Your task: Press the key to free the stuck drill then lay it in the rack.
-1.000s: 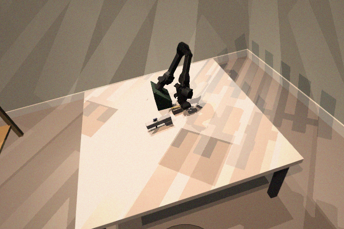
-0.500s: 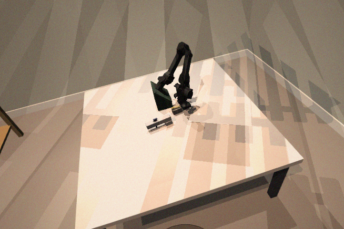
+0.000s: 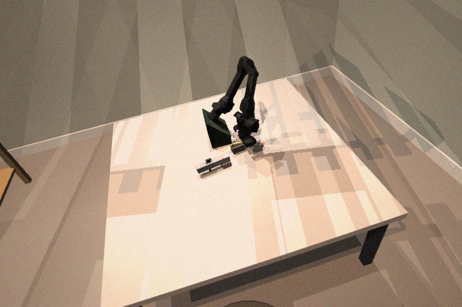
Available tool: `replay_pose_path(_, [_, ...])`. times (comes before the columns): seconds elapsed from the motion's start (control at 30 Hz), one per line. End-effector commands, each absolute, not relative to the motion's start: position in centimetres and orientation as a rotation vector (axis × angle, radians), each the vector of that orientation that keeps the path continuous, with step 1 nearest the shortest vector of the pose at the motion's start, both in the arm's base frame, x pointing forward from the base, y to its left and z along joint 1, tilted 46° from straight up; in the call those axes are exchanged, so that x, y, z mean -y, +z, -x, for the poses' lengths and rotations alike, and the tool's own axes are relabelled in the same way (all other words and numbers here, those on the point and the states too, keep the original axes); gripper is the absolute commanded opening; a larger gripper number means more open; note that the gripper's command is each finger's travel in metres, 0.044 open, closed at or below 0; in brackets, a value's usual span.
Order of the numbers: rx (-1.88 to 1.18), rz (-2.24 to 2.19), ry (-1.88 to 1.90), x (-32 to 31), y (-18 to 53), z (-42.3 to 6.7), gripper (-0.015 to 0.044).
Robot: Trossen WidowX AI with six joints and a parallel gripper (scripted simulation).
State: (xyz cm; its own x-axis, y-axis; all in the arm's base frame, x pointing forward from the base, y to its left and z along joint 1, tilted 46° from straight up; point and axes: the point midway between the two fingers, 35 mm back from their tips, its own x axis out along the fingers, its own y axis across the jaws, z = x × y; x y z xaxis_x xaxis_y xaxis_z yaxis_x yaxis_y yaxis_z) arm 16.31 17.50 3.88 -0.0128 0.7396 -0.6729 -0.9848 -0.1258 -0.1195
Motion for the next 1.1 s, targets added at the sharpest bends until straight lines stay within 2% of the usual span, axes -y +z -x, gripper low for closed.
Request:
replay_pose_path(0.0, [-0.458,0.707,1.566,-17.5,3.8,-16.3,0.0053])
replay_pose_path(0.5, [-0.459,0.710,1.566,-17.4,3.9,-16.3,0.0440])
replay_pose_path(1.07, [-0.473,0.744,1.567,-12.0,9.0,-16.4,0.0440])
